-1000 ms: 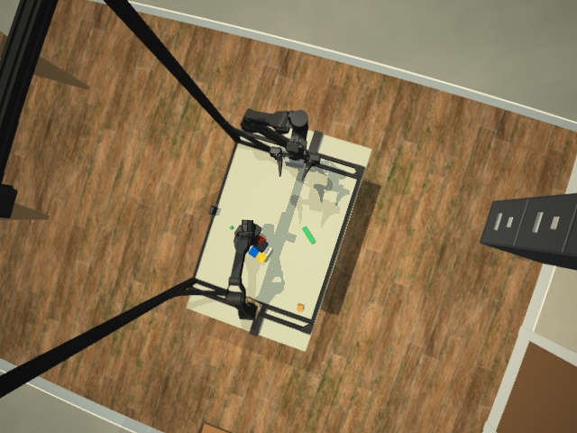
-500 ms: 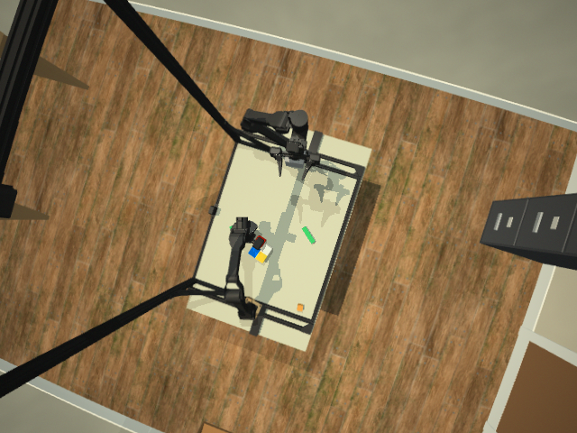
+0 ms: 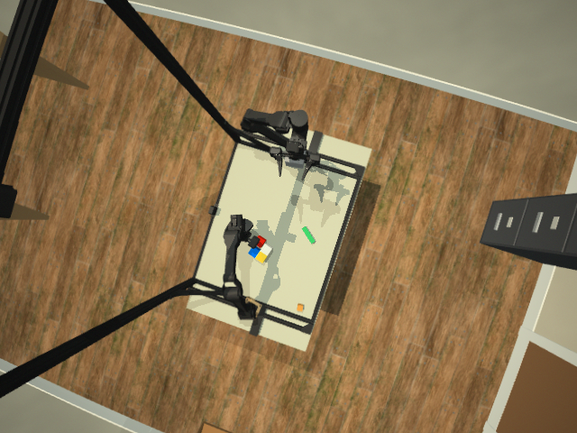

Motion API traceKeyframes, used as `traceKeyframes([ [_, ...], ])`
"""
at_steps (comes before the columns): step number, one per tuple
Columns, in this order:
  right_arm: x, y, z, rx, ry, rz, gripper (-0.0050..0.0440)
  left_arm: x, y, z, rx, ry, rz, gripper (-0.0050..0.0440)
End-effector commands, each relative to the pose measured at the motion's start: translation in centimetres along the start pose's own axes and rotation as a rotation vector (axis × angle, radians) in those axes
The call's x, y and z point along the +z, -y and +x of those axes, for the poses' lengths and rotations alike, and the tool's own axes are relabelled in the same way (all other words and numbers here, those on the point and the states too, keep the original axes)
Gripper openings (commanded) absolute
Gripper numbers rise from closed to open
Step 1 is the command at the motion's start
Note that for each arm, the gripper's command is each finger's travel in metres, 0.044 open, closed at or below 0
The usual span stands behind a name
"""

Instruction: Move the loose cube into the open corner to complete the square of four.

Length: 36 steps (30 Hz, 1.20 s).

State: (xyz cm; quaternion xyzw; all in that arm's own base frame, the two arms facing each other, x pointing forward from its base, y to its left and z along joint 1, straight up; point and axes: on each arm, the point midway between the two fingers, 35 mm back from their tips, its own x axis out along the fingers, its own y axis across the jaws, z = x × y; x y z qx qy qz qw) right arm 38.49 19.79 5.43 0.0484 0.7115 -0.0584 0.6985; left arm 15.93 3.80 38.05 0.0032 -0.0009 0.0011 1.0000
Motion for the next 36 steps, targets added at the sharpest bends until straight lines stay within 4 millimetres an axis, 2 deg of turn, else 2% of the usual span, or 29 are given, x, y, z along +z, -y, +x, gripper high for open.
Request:
traceKeyframes([
  [1,0.1,0.0,-2.5,0.014,0.019,-0.002,0.0,0.0,0.0,0.0,-0.002,-0.001,-0.007,0.04],
  [16,0.1,0.1,-2.1,0.01,0.013,-0.013,0.0,0.0,0.0,0.0,-0.002,-0.001,-0.007,0.04],
  [20,1.8,1.3,-2.2,0.009,0.015,-0.251,0.0,0.0,0.0,0.0,-0.002,-0.001,-0.007,0.04],
  [22,2.3,1.7,-2.3,0.009,0.016,-0.334,0.0,0.0,0.0,0.0,-0.002,-0.001,-0.007,0.04],
  [24,2.3,1.7,-2.3,0.009,0.016,-0.334,0.0,0.0,0.0,0.0,-0.002,-0.001,-0.007,0.04],
  [26,3.1,2.4,-2.3,0.008,0.017,-0.472,0.0,0.0,0.0,0.0,-0.002,-0.001,-0.007,0.04],
  [36,5.5,4.7,-2.4,0.006,0.02,-0.895,0.0,0.0,0.0,0.0,-0.002,-0.001,-0.007,0.04],
])
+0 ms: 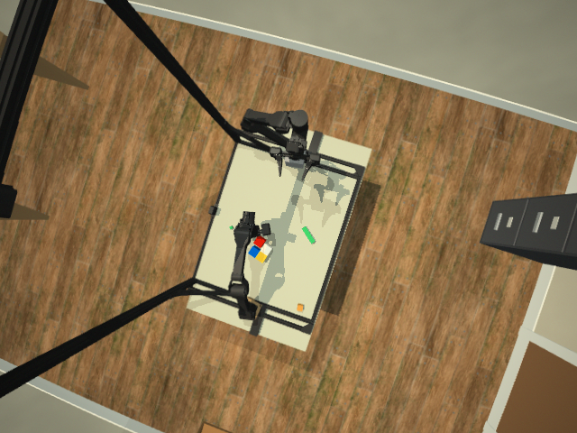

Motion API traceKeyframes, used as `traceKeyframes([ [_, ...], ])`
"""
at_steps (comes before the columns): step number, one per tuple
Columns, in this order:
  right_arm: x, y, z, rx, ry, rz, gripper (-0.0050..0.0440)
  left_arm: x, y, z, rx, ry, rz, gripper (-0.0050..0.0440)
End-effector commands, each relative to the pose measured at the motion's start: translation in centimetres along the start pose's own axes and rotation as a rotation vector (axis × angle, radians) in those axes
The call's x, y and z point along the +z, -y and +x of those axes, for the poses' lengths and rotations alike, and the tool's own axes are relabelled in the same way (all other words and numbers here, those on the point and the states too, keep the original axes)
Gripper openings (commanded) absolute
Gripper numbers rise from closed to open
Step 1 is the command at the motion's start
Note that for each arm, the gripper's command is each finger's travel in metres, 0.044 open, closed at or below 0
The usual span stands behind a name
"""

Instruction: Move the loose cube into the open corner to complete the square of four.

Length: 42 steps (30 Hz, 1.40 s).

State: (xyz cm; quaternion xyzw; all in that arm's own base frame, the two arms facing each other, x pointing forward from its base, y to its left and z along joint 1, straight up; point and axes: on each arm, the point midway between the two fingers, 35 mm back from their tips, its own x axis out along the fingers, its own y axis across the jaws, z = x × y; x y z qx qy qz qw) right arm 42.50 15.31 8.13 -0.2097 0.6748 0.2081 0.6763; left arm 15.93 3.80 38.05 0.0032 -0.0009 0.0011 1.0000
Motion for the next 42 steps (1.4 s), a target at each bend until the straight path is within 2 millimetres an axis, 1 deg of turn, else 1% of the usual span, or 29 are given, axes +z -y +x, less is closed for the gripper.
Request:
traceKeyframes([
  [1,0.1,1.6,0.3,0.003,-0.004,-0.185,0.0,0.0,0.0,0.0,-0.002,-0.001,-0.007,0.04],
  [3,0.1,2.2,0.3,0.003,-0.003,-0.27,0.0,0.0,0.0,0.0,-0.002,-0.001,-0.007,0.04],
  [5,0.1,2.2,0.3,0.003,-0.003,-0.27,0.0,0.0,0.0,0.0,-0.002,-0.001,-0.007,0.04],
  [6,0.1,2.6,0.3,0.003,-0.003,-0.36,0.0,0.0,0.0,0.0,-0.002,-0.001,-0.007,0.04],
  [7,0.1,3.2,0.3,0.003,-0.002,-0.409,0.0,0.0,0.0,0.0,-0.002,-0.001,-0.007,0.04],
  [13,-0.1,5.3,0.2,0.003,-0.001,-0.663,0.0,0.0,0.0,0.0,-0.002,-0.001,-0.007,0.04],
  [16,-0.2,6.1,0.2,0.003,0.0,-0.797,0.0,0.0,0.0,0.0,-0.002,-0.001,-0.007,0.04],
  [17,-0.2,6.2,0.2,0.003,0.0,-0.814,0.0,0.0,0.0,0.0,-0.002,-0.001,-0.007,0.04],
  [25,-0.2,6.2,0.3,0.003,0.0,-0.815,0.0,0.0,0.0,0.0,-0.002,-0.001,-0.007,0.04],
  [27,-0.2,6.2,0.9,0.003,0.0,-0.815,0.0,0.0,0.0,0.0,-0.002,-0.001,-0.007,0.04],
  [33,-0.2,6.2,4.3,0.003,0.0,-0.815,0.0,0.0,0.0,0.0,-0.002,-0.001,-0.007,0.04],
  [35,-0.2,6.2,5.1,0.003,0.0,-0.815,0.0,0.0,0.0,0.0,-0.002,-0.001,-0.007,0.04],
  [42,-0.2,6.2,5.2,0.003,0.0,-0.815,0.0,0.0,0.0,0.0,-0.002,-0.001,-0.007,0.04],
])
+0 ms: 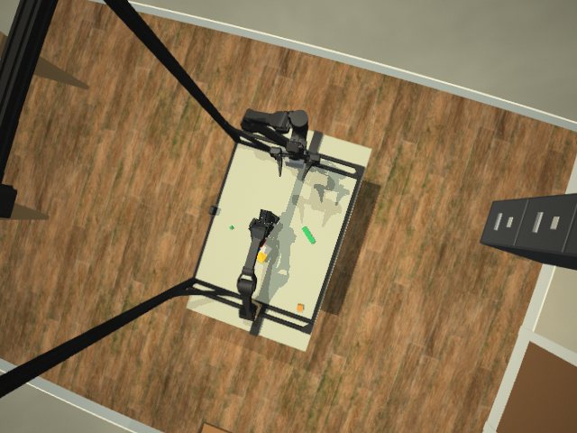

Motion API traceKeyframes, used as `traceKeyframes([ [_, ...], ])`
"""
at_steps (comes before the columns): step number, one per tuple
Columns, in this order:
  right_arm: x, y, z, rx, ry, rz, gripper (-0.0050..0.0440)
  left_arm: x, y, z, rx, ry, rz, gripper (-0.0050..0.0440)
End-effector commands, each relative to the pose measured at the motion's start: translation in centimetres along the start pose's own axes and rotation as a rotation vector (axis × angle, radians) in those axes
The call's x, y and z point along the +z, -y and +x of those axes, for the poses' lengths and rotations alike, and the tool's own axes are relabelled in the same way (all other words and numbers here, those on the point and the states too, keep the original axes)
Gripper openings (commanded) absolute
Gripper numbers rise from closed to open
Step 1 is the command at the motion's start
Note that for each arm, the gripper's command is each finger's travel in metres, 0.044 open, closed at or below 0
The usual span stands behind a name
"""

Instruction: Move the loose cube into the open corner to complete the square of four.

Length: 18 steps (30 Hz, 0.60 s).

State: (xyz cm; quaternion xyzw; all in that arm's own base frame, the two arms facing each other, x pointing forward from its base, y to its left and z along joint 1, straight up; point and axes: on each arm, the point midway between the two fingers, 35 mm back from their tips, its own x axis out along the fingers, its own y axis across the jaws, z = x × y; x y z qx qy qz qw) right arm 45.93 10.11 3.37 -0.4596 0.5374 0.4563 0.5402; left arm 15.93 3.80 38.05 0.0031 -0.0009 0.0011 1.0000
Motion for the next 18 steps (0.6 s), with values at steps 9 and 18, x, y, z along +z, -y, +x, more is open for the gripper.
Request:
traceKeyframes([
  [9,-0.04,-0.21,0.46,0.006,0.0,-0.006,0.0,-0.03,0.03,-0.01,-0.002,-0.001,-0.007,0.04],
  [18,-0.04,-0.62,0.46,0.006,0.0,-0.006,0.0,-0.03,0.03,-0.01,-0.002,-0.001,-0.007,0.04],
])
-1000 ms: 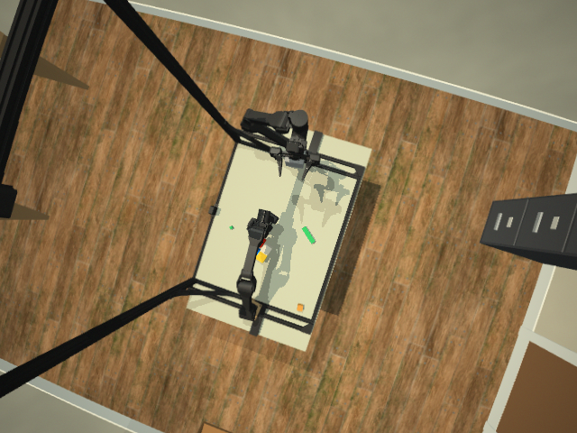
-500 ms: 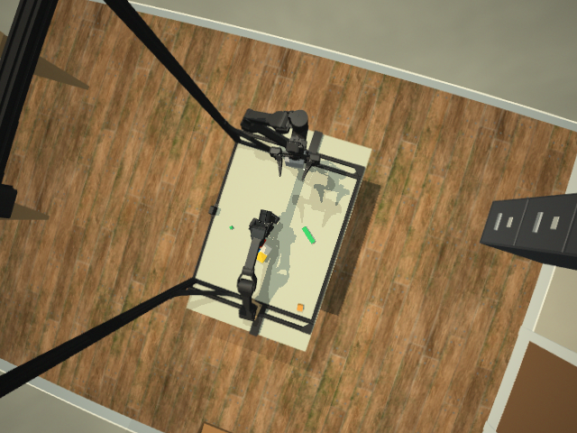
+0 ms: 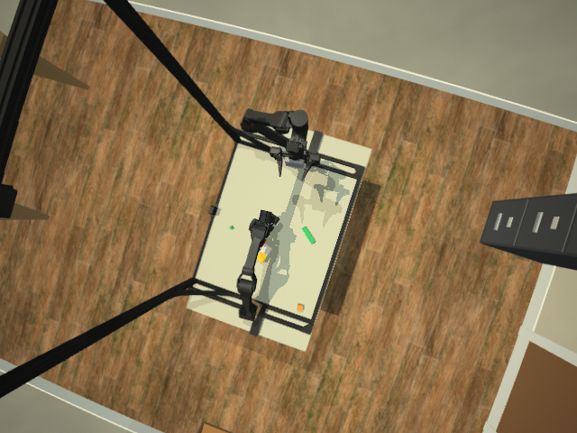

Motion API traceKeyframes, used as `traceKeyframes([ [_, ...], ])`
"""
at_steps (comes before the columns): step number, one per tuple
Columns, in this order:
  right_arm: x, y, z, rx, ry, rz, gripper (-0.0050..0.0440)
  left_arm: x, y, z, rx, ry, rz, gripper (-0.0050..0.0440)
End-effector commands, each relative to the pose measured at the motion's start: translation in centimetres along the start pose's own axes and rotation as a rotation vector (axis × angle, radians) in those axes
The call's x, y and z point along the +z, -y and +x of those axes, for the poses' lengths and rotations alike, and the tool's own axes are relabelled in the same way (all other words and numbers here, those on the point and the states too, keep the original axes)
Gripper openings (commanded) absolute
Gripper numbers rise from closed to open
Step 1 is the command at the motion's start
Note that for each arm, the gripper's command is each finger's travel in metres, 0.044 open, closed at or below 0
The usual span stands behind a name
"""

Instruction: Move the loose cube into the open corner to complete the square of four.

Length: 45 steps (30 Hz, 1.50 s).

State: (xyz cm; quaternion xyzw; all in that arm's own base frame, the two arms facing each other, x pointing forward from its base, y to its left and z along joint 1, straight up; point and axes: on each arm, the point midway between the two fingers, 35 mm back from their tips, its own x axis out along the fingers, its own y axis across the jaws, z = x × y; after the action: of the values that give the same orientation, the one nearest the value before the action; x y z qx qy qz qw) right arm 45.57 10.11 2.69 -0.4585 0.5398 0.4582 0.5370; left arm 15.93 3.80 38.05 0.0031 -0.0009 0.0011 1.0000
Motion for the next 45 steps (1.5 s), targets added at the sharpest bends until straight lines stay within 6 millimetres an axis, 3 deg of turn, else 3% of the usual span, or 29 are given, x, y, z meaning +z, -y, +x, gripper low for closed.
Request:
traceKeyframes([
  [1,0.0,-0.3,-0.2,-0.002,0.003,-0.005,0.0,0.0,0.0,0.0,-0.002,-0.001,-0.007,0.04],
  [45,0.0,-2.8,-0.2,-0.002,0.003,-0.005,0.0,0.0,0.0,0.0,-0.002,-0.001,-0.007,0.04],
])
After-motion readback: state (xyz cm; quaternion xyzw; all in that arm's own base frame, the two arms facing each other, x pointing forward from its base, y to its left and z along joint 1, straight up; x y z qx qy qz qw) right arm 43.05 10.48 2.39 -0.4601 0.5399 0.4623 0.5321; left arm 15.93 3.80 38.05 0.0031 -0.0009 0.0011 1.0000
